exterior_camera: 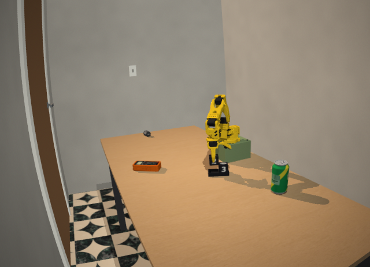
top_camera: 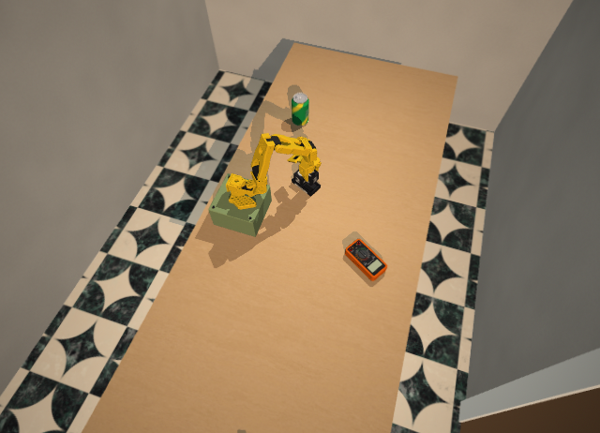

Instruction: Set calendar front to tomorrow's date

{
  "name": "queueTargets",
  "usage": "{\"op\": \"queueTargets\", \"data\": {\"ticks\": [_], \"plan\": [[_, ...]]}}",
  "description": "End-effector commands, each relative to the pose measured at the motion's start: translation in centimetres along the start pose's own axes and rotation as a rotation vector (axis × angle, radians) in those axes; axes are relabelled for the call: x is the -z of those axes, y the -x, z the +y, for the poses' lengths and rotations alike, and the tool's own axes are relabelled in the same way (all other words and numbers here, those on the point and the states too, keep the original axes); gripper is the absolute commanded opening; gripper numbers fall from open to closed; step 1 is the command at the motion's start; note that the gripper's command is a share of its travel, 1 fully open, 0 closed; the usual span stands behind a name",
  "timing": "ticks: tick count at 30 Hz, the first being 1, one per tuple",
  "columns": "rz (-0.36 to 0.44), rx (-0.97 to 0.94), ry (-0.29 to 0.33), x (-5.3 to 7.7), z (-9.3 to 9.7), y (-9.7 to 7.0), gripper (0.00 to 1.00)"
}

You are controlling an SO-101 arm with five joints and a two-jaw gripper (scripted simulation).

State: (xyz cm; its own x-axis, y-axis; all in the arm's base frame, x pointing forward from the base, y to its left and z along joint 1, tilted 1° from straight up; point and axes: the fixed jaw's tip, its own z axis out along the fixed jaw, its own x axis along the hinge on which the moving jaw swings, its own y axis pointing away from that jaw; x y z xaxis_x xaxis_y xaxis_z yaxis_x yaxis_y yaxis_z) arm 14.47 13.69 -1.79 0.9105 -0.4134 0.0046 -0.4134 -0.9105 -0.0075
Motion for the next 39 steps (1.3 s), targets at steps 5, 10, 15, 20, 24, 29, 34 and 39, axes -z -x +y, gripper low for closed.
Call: {"op": "queueTargets", "data": {"ticks": [5,10,15,20,24,29,34,39], "plan": [[-0.006,0.000,0.011,-0.10,0.18,-0.10,0.00],[-0.006,-0.002,0.011,-0.10,0.22,-0.16,0.00],[-0.006,-0.003,0.011,-0.10,0.24,-0.19,0.00],[-0.006,-0.003,0.011,-0.11,0.24,-0.19,0.00],[-0.006,-0.003,0.011,-0.29,0.25,-0.19,0.00],[-0.006,-0.003,0.011,-0.63,0.27,-0.18,0.00],[-0.006,-0.003,0.011,-0.70,0.28,-0.18,0.00],[-0.006,-0.003,0.011,-0.77,0.28,-0.18,0.00]]}}
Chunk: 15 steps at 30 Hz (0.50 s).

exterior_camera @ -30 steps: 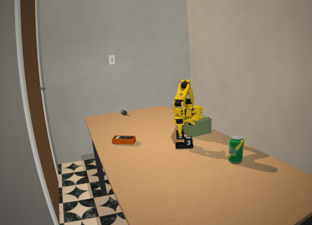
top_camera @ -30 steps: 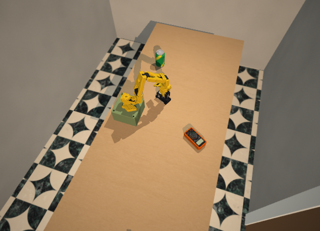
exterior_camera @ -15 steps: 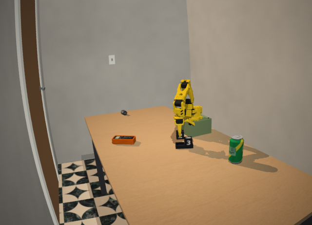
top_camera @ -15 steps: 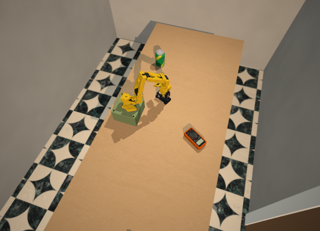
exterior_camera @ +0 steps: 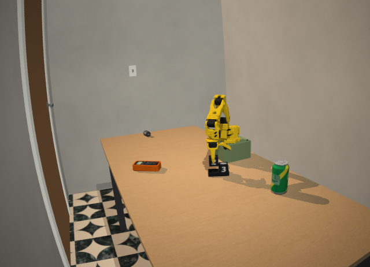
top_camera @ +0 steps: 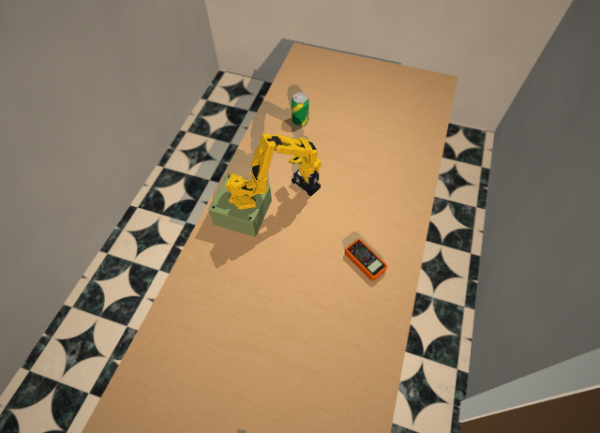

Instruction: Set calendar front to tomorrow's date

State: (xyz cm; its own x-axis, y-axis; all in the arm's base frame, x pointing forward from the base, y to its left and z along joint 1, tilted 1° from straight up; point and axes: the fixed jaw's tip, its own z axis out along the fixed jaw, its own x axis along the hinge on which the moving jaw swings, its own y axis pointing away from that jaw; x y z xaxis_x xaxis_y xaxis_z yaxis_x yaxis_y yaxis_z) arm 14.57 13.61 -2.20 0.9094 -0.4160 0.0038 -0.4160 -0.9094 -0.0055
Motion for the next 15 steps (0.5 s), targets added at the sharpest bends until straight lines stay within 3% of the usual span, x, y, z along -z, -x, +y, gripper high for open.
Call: {"op": "queueTargets", "data": {"ticks": [1,15], "plan": [[-0.005,0.000,0.009,-0.42,0.24,-0.06,0.00],[-0.005,0.000,0.009,-0.91,0.27,-0.05,0.00]]}}
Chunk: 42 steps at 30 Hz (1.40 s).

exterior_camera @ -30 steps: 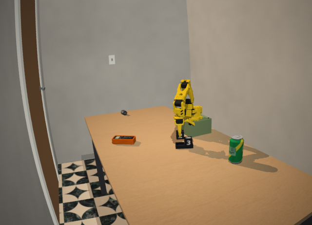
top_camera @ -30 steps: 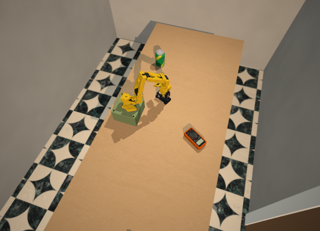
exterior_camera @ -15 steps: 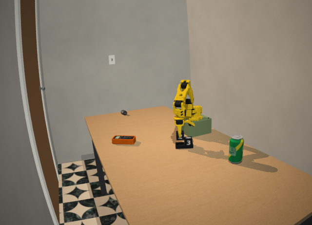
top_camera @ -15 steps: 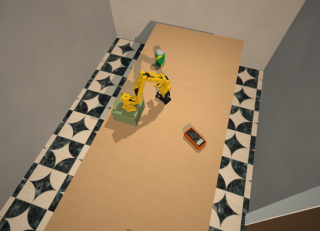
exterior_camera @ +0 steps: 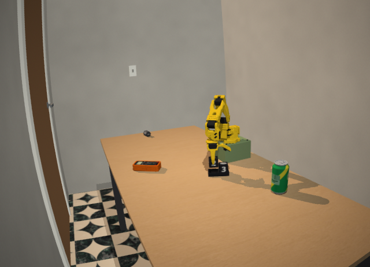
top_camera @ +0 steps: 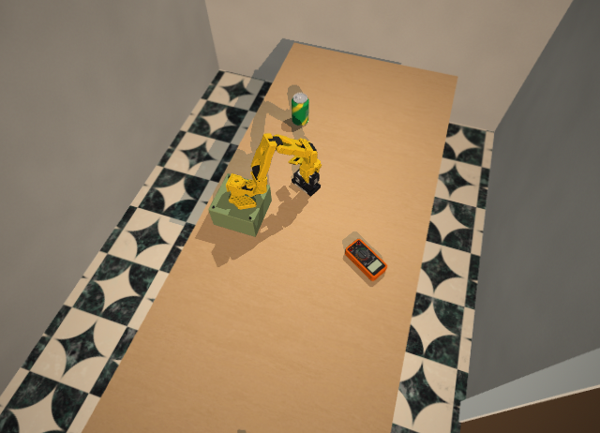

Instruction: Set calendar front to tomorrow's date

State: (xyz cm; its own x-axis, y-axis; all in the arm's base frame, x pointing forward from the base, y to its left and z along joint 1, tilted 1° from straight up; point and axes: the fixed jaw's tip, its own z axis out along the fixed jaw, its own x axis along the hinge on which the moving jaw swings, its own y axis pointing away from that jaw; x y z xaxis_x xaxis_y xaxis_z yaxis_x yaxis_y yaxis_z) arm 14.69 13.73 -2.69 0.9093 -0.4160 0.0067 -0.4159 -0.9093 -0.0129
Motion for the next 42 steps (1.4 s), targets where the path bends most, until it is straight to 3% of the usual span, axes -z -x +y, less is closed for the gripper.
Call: {"op": "queueTargets", "data": {"ticks": [1,42], "plan": [[-0.008,0.000,0.017,-0.4,0.4,0.0,0.00],[-0.008,0.000,0.017,-2.1,0.7,0.1,0.00]]}}
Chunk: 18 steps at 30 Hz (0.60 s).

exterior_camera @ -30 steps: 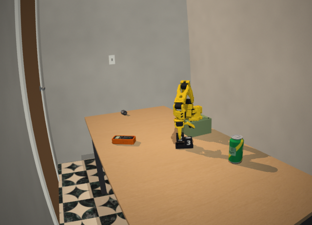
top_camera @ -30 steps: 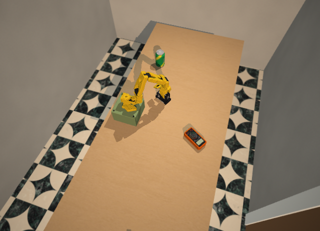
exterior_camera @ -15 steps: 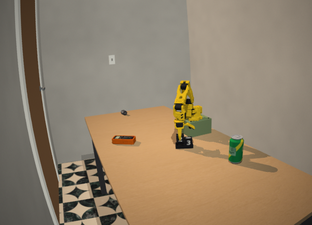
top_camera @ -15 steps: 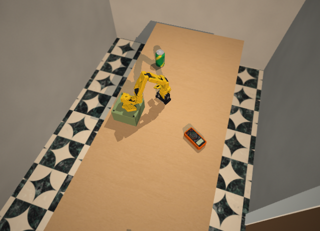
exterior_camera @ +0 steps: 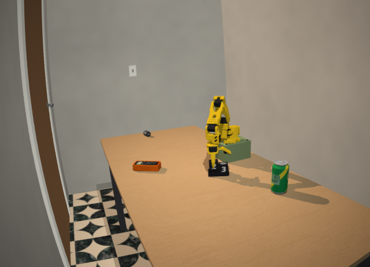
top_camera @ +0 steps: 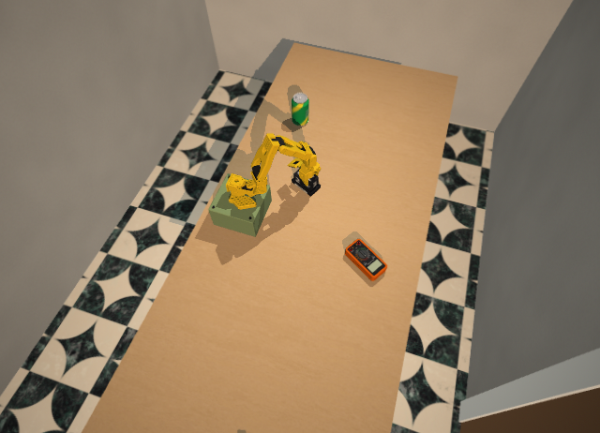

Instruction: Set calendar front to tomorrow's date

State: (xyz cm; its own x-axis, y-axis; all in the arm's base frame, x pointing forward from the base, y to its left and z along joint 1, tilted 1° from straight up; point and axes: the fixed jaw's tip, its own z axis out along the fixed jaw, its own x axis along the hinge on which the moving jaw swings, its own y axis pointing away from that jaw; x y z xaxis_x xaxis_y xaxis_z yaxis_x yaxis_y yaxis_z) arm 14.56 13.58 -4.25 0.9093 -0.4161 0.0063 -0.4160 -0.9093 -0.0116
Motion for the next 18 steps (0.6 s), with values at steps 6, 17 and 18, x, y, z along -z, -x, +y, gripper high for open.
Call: {"op": "queueTargets", "data": {"ticks": [6,17,18], "plan": [[-0.008,0.000,0.015,-0.66,0.45,0.02,0.00],[-0.008,0.000,0.015,-1.14,0.44,0.02,0.00],[-0.008,0.000,0.015,-1.19,0.44,0.02,0.00]]}}
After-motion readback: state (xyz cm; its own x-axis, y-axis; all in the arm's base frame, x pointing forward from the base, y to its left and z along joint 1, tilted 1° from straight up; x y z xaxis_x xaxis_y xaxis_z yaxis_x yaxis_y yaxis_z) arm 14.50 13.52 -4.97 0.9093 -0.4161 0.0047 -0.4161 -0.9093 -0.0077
